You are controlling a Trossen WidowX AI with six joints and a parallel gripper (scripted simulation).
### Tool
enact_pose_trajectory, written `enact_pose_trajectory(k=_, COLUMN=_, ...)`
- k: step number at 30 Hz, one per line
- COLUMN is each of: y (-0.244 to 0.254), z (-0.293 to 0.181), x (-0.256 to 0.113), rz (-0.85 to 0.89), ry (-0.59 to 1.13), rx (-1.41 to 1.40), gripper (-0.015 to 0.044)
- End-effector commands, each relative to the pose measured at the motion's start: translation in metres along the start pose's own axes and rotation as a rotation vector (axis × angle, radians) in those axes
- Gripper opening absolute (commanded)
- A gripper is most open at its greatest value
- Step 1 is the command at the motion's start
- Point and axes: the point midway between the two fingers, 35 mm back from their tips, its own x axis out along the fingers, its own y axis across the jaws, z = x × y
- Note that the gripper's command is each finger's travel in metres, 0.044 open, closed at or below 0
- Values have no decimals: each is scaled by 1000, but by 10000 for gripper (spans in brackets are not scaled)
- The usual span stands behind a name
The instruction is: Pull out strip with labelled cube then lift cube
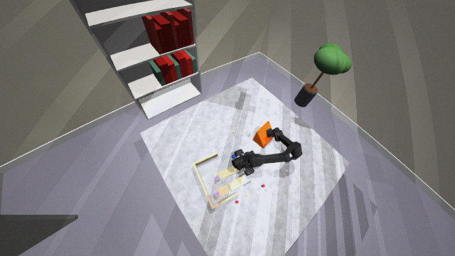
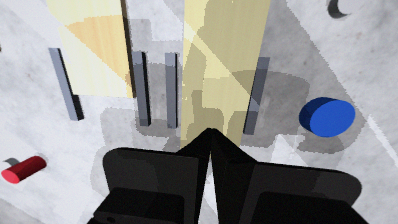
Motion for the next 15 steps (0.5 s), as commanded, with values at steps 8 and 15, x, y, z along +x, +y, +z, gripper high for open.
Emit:
enact_pose_trajectory(k=8, y=-1, z=-22, x=4, rz=2, ry=17, rx=12, gripper=0)
enact_pose_trajectory(k=15, y=-1, z=-32, x=4, rz=2, ry=18, rx=13, gripper=0)
